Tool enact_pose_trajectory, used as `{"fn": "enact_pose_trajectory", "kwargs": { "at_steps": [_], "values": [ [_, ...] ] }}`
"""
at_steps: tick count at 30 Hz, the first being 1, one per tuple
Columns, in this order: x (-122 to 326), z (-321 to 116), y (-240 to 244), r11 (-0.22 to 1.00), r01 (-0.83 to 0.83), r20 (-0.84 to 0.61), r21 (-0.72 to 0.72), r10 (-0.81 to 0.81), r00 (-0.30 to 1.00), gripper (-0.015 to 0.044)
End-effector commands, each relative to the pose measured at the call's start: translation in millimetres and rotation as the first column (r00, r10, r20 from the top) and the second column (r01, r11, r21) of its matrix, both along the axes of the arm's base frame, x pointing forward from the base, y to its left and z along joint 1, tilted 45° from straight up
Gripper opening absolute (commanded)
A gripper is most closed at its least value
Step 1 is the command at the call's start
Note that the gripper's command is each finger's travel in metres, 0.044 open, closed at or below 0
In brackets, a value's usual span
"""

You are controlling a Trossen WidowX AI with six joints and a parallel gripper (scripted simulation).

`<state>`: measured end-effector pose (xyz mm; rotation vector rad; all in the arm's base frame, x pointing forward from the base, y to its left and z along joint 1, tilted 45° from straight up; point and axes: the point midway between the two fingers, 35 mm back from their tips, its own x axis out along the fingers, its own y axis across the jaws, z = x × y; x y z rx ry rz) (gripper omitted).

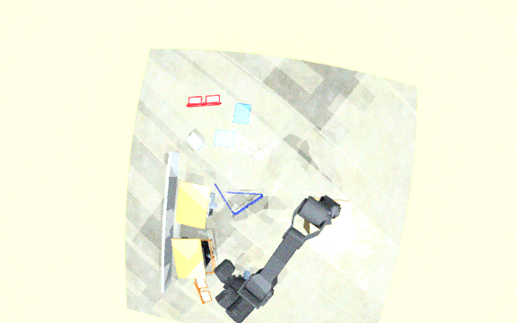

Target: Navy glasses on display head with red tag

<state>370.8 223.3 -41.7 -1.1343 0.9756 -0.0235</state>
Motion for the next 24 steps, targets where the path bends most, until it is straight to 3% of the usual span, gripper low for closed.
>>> {"fn": "enact_pose_trajectory", "kwargs": {
  "at_steps": [1,7,13,20,23,24],
  "values": [
    [6.5,11.0,-57.1,0.993,0.106,-0.093,-0.048,-0.110,0.990,0.0200],
    [-1.1,31.3,-153.8,0.955,0.252,-0.286,-0.156,-0.288,0.914,0.0200],
    [-35.4,56.5,-239.8,0.897,0.369,-0.483,-0.244,-0.442,0.756,0.0200],
    [-44.8,56.4,-244.2,0.890,0.380,-0.503,-0.251,-0.456,0.735,0.0200],
    [-44.8,56.4,-244.2,0.890,0.380,-0.503,-0.251,-0.456,0.735,0.0121],
    [-44.8,56.4,-244.2,0.890,0.380,-0.503,-0.251,-0.456,0.735,0.0120]
  ]
}}
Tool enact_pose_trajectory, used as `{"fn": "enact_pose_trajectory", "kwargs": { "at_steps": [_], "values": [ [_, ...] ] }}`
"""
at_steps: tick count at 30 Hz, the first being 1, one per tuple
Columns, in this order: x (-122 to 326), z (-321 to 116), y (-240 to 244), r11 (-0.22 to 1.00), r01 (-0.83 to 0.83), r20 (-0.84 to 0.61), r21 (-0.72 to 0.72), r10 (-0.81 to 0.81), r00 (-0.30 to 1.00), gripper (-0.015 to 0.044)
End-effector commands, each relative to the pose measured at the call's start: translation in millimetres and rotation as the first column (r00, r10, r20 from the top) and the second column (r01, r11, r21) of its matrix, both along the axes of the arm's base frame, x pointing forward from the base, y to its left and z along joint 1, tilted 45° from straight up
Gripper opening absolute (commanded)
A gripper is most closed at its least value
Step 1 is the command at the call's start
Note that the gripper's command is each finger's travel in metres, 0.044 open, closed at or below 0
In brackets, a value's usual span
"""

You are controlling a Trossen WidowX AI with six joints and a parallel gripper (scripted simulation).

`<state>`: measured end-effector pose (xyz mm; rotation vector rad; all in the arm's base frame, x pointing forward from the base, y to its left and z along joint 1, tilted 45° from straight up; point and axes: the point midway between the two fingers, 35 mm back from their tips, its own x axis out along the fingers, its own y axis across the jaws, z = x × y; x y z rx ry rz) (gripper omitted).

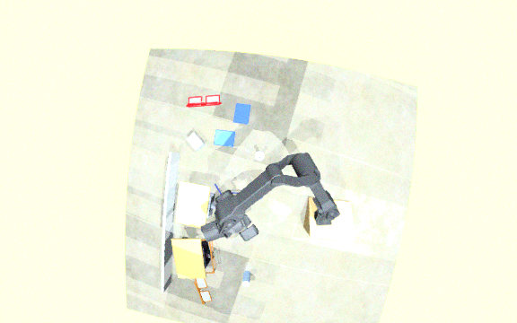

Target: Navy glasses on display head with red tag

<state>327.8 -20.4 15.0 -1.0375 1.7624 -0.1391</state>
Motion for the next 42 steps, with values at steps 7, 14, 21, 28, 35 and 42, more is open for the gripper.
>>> {"fn": "enact_pose_trajectory", "kwargs": {
  "at_steps": [7,14,21,28,35,42],
  "values": [
    [-1.9,-0.4,-0.6,1.000,0.003,-0.006,0.003,-0.003,1.000,0.0120],
    [-2.5,-7.2,-5.8,1.000,0.003,-0.006,0.004,-0.003,1.000,0.0120],
    [-3.7,-16.1,-12.9,1.000,0.003,-0.006,0.004,-0.003,1.000,0.0120],
    [-5.5,-25.2,-20.1,1.000,0.003,-0.006,0.003,-0.003,1.000,0.0120],
    [-7.8,-34.0,-27.3,1.000,0.003,-0.006,0.003,-0.003,1.000,0.0120],
    [-10.5,-42.5,-34.5,1.000,0.003,-0.006,0.002,-0.003,1.000,0.0120]
  ]
}}
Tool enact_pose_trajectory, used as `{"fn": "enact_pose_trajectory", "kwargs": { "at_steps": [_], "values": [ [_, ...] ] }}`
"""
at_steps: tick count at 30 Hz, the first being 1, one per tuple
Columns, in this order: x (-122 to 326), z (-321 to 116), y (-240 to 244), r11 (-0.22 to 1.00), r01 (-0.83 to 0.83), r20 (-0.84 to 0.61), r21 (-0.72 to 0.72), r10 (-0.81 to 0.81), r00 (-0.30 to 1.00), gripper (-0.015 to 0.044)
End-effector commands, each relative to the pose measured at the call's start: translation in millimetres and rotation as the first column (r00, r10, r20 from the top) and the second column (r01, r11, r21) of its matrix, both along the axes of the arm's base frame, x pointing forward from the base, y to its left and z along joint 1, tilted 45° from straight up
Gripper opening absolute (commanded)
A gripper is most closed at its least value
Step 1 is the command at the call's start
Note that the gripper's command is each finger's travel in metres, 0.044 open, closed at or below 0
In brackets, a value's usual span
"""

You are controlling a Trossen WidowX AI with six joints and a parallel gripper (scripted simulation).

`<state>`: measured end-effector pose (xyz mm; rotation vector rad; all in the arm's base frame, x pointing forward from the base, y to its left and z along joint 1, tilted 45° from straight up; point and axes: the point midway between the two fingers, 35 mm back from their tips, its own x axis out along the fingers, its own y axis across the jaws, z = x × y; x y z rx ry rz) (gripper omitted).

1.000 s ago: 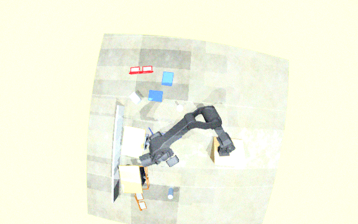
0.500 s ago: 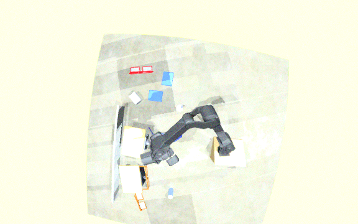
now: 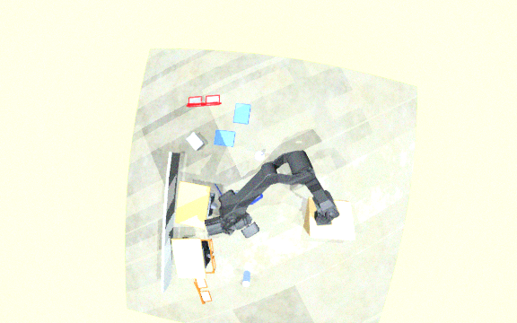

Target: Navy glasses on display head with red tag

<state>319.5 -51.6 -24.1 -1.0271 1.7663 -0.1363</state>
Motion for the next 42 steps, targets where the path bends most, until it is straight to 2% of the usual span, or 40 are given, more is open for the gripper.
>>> {"fn": "enact_pose_trajectory", "kwargs": {
  "at_steps": [1,14,15,29,36,42],
  "values": [
    [-2.6,-4.6,-4.3,1.000,-0.003,-0.005,-0.005,0.003,1.000,0.0120],
    [-0.5,-4.6,-10.2,1.000,-0.003,-0.005,-0.006,0.003,1.000,0.0120],
    [-2.7,-6.4,-8.7,1.000,0.000,-0.008,-0.002,0.000,1.000,0.0094],
    [-2.7,-6.4,-8.7,1.000,0.000,-0.008,-0.002,0.000,1.000,0.0000],
    [-1.0,-2.4,-4.3,1.000,0.000,-0.007,-0.001,0.000,1.000,0.0000],
    [5.4,21.6,21.3,1.000,-0.002,-0.006,0.002,0.002,1.000,0.0000]
  ]
}}
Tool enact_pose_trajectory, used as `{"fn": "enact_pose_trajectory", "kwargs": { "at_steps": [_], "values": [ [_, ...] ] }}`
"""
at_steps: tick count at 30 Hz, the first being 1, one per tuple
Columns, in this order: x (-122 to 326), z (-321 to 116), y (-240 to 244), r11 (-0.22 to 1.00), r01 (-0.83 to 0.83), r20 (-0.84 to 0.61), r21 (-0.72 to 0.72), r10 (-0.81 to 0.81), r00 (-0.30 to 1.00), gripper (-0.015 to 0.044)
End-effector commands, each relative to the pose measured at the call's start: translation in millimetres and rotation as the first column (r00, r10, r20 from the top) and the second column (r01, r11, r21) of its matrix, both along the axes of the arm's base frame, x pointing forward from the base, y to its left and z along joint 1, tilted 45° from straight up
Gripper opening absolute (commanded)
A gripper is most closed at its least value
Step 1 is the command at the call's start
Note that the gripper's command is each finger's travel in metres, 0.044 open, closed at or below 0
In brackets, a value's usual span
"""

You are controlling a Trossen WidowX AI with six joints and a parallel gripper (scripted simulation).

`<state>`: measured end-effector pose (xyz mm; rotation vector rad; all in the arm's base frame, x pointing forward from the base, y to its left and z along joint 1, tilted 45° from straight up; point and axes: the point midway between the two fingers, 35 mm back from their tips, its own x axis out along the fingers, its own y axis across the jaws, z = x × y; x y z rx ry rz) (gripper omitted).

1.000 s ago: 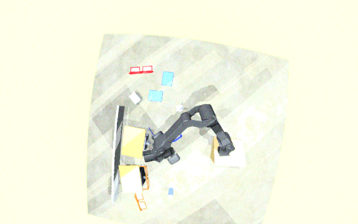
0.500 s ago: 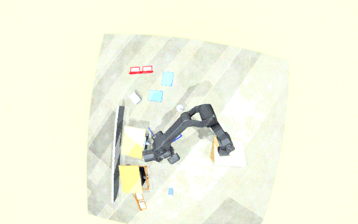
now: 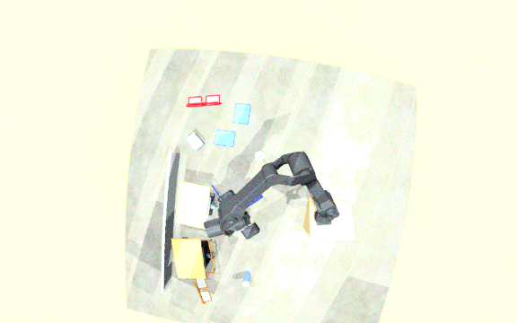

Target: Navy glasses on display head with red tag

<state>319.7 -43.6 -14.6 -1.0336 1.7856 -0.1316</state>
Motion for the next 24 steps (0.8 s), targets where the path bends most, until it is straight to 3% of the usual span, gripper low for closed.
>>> {"fn": "enact_pose_trajectory", "kwargs": {
  "at_steps": [1,12,24],
  "values": [
    [6.1,16.5,17.9,1.000,-0.004,0.014,0.007,0.004,1.000,0.0000],
    [12.0,57.4,53.9,1.000,-0.005,0.014,0.003,0.005,1.000,0.0000],
    [12.1,61.8,50.4,1.000,-0.005,0.014,0.002,0.005,1.000,0.0000]
  ]
}}
